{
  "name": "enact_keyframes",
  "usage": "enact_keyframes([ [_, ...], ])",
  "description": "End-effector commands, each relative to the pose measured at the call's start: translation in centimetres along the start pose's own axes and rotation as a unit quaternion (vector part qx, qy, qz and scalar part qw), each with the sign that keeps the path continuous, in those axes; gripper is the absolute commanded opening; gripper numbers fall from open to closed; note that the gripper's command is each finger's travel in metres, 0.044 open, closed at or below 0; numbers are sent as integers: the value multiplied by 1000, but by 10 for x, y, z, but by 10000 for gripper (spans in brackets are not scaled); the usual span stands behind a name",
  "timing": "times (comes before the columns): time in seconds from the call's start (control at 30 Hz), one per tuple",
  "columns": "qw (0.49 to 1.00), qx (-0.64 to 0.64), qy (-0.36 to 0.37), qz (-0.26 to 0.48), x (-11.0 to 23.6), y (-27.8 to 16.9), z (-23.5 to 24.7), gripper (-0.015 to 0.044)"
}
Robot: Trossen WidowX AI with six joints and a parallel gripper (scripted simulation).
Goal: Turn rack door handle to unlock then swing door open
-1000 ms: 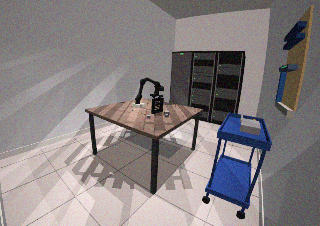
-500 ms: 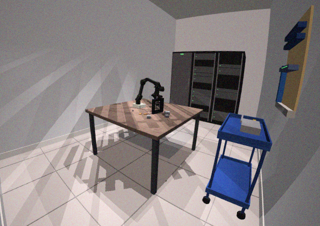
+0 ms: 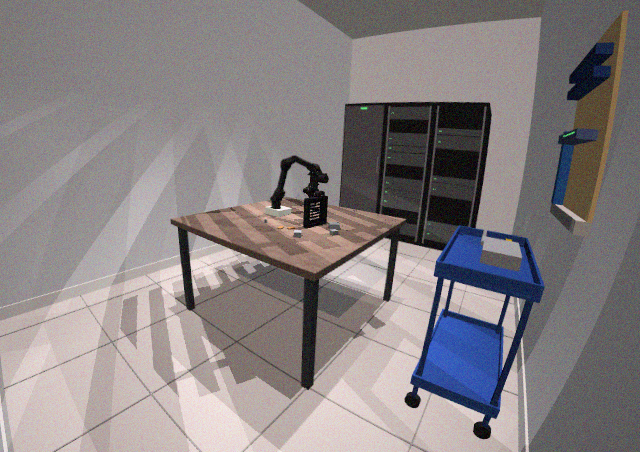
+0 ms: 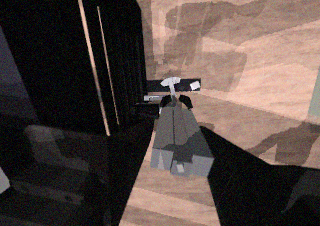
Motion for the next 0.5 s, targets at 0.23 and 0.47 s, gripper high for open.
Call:
enact_keyframes([
  [0.23,1000,-2,-1,-3,0,1,0,135],
  [0.47,1000,-2,-1,-3,0,1,0,88],
])
Point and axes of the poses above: the point midway between the two fingers, 35 mm back from their tips, its own x axis back along the fingers, its own z axis across the jaws, y = z × x, the point moved 4 cm from there along x, back along the fingers, and after that the axes turned 5 degrees about -x, right-handed, at the moved point
